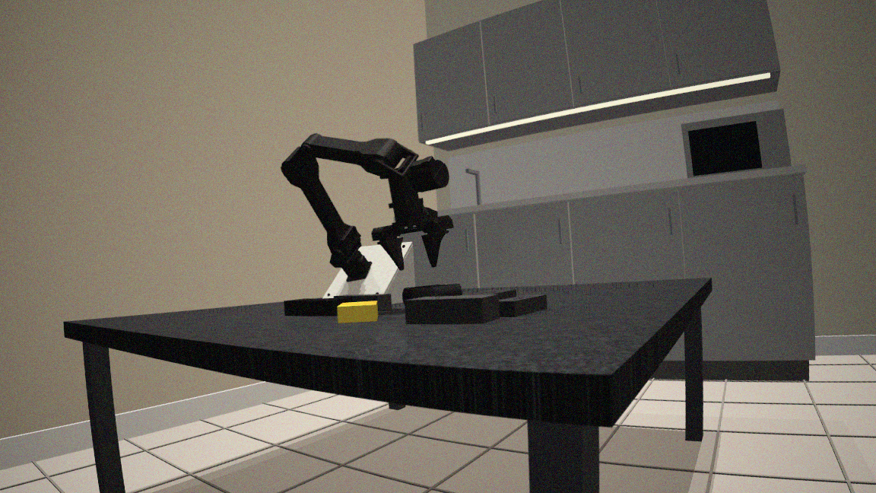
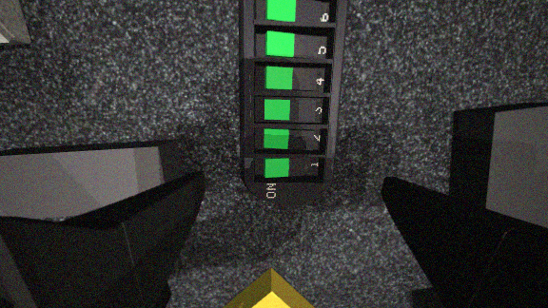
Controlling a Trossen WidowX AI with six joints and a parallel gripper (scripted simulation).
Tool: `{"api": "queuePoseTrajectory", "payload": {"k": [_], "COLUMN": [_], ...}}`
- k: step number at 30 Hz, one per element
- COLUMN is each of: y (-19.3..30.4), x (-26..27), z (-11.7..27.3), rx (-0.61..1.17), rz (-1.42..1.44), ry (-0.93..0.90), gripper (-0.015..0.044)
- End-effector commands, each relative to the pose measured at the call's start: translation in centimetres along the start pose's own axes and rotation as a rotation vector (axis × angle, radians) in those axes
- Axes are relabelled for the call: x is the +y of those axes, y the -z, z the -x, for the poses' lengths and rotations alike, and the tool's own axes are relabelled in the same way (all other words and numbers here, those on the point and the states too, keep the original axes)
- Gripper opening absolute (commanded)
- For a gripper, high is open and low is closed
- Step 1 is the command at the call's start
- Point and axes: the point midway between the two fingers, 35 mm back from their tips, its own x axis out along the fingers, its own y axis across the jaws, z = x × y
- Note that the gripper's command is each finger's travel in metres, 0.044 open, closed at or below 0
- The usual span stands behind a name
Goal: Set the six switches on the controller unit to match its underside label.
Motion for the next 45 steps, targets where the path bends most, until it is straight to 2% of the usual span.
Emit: {"api": "queuePoseTrajectory", "payload": {"k": [1,42,45], "y": [1.0,1.9,1.9], "x": [-0.2,-0.2,-0.2], "z": [0.5,-5.4,-5.4], "rx": [-0.023,-0.019,-0.019], "rz": [0.004,0.004,0.004], "ry": [-0.025,-0.024,-0.024], "gripper": [0.0440,0.0440,0.0361]}}
